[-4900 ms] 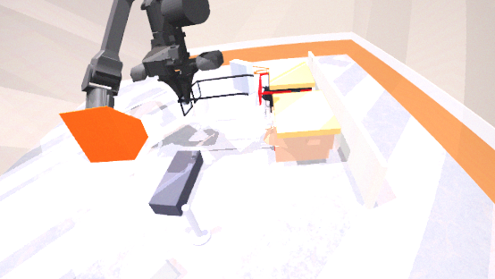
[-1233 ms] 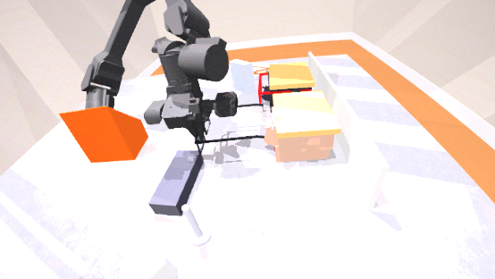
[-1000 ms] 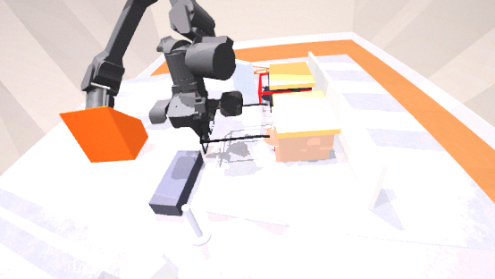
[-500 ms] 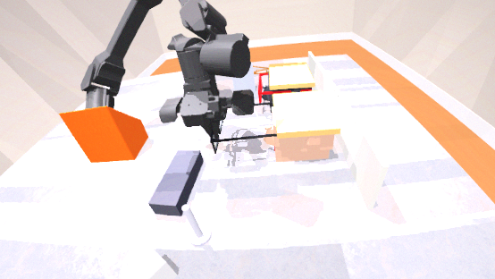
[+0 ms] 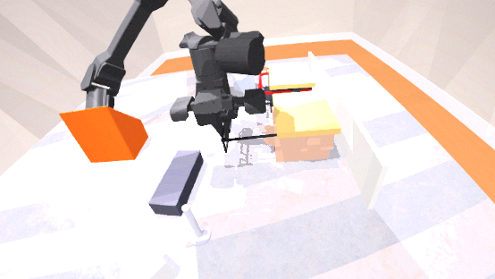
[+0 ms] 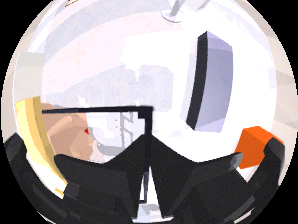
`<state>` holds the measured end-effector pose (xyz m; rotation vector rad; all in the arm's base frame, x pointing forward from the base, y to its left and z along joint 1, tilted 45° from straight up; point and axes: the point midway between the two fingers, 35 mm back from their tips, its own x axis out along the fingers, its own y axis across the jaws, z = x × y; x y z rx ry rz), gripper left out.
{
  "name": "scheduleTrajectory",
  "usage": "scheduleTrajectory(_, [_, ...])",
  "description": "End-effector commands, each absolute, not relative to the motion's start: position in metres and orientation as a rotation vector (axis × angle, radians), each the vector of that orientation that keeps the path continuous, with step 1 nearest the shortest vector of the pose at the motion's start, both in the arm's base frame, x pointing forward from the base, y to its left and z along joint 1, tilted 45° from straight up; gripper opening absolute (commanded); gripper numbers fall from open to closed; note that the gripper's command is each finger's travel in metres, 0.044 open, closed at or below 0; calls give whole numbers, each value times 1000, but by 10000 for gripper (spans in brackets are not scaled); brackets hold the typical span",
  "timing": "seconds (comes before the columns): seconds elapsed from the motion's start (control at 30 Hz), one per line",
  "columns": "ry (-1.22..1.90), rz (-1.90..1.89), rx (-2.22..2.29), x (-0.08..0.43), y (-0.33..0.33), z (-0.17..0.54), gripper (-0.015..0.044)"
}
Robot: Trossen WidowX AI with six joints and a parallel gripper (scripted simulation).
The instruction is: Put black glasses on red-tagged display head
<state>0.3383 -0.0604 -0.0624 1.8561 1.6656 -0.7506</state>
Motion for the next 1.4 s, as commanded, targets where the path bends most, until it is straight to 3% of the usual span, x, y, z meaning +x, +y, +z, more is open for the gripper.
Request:
scheduleTrajectory(0.0, [1674, -752, 1862, 345, -59, -64, 0])
scheduleTrajectory(1.37, [1672, -749, 1862, 405, -65, -62, 0])
